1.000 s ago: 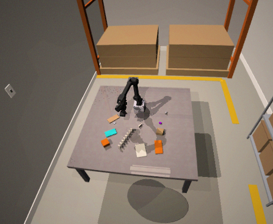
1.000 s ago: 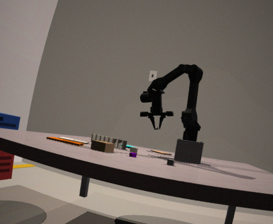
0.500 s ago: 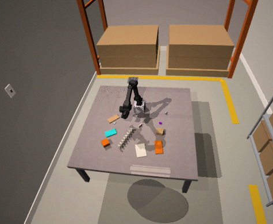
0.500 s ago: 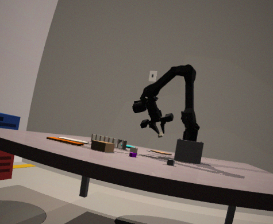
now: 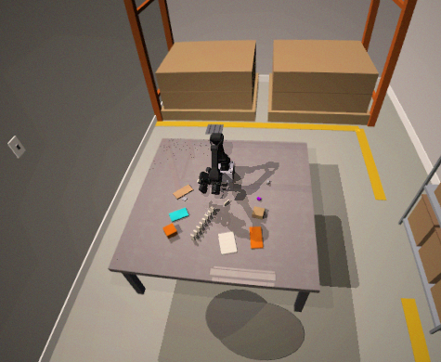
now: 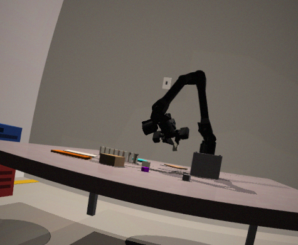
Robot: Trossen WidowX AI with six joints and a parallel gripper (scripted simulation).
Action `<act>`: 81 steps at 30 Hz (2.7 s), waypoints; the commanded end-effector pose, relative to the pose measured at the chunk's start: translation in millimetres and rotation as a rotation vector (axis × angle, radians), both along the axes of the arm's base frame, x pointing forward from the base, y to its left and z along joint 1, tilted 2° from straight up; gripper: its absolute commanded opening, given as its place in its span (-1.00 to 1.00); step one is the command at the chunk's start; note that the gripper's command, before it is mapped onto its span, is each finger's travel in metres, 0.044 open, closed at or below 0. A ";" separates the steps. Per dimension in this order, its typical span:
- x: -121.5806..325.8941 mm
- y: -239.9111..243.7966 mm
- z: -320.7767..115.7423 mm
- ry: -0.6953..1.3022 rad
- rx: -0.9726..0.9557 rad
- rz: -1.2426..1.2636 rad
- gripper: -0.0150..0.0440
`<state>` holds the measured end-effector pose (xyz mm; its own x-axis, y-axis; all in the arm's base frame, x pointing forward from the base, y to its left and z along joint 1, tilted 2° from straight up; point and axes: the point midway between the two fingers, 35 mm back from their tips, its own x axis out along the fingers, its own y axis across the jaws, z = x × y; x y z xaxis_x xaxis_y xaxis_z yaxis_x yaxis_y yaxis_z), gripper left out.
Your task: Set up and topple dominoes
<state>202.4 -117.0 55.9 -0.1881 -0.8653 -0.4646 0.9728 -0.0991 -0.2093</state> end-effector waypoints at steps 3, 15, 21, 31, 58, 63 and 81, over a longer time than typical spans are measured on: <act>5.6 5.8 4.5 -0.079 -0.189 0.110 -0.13; 20.9 26.2 15.2 -0.254 -0.420 0.365 -0.13; 21.5 26.9 15.5 -0.262 -0.426 0.373 -0.13; 21.5 26.9 15.5 -0.262 -0.426 0.373 -0.13; 27.4 23.4 -44.4 -0.258 -0.418 0.373 -0.13; 28.0 22.3 -56.5 -0.257 -0.418 0.373 -0.13; 27.1 17.4 -90.8 -0.253 -0.421 0.372 -0.13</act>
